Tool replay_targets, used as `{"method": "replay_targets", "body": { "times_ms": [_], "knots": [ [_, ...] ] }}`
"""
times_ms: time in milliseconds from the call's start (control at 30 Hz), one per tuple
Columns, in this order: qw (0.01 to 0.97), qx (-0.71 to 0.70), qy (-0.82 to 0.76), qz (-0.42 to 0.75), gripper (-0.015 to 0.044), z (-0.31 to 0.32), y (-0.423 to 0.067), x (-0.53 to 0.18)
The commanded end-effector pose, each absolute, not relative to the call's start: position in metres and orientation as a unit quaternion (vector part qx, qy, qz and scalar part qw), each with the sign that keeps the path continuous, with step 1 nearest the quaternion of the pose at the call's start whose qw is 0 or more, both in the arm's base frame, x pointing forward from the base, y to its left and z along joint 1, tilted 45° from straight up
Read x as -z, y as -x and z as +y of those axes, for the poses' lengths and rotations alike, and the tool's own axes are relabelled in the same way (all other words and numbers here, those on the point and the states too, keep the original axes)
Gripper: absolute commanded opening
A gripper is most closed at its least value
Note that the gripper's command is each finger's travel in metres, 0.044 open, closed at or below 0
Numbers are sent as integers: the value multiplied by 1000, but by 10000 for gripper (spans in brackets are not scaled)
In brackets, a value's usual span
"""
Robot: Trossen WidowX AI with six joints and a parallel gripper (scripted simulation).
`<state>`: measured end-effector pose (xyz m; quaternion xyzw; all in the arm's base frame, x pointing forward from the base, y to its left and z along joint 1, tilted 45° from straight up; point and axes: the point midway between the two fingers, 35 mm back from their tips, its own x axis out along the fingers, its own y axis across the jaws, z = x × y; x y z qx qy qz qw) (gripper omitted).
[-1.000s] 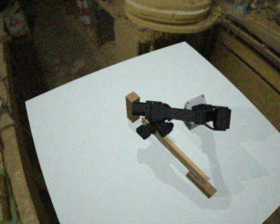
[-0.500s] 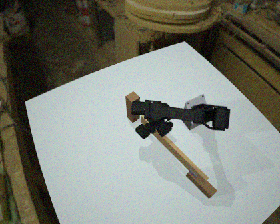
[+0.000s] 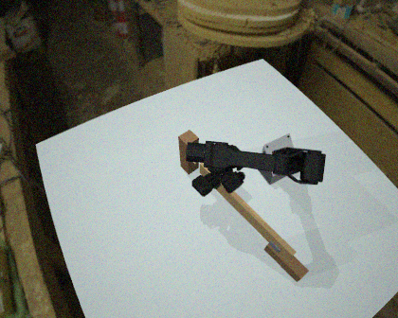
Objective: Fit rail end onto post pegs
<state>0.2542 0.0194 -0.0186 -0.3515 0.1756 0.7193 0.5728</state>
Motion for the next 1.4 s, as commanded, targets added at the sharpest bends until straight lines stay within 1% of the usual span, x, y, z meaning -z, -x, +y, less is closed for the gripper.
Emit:
{"method": "replay_targets", "body": {
  "times_ms": [0, 1367],
  "knots": [
    [575, -716, 355, 175, 0, 17, -257, 19],
    [575, -716, 355, 175, 0, 9, -260, 26]
  ]
}}
